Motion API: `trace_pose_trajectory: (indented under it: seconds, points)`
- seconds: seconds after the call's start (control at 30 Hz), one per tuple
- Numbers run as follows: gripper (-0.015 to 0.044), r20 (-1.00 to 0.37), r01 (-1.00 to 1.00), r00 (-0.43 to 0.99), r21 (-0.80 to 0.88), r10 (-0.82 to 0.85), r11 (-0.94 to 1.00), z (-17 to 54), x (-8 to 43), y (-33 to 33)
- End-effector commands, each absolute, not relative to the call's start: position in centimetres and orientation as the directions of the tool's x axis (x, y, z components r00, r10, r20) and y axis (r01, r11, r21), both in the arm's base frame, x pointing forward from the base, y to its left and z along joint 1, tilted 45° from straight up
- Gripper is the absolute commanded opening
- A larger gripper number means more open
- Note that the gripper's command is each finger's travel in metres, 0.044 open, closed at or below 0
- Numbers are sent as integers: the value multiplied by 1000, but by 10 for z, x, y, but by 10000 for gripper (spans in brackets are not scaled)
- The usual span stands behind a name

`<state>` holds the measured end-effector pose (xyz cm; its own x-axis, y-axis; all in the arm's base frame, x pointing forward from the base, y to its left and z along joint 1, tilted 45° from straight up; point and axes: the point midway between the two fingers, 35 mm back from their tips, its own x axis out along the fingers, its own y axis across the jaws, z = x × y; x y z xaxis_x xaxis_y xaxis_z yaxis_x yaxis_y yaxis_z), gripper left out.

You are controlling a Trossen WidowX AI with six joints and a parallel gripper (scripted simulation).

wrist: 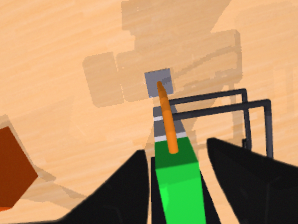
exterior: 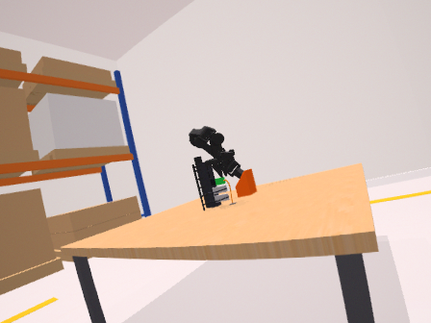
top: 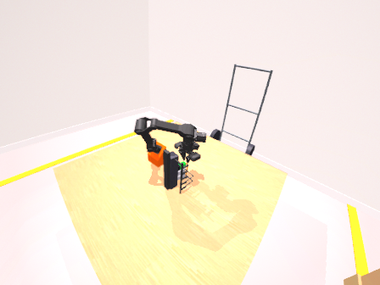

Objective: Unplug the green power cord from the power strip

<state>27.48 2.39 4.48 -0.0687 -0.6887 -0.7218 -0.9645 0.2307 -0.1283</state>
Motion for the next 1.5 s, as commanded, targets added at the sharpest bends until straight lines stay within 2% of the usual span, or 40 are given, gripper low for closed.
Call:
trace_pose_trajectory:
  seconds: [0.0,0.8,0.93,1.2,1.47]
  points:
    - [160,-718,-966,-67,-126,-692,224,51,272,18]
    - [160,-717,-966,-68,-126,-693,224,51,268,0]
    - [55,-719,-965,-72,-125,-691,231,53,268,2]
    - [2,-719,-965,-72,-125,-691,231,53,268,2]
    - [0,-720,-965,-71,-126,-690,230,47,271,8]
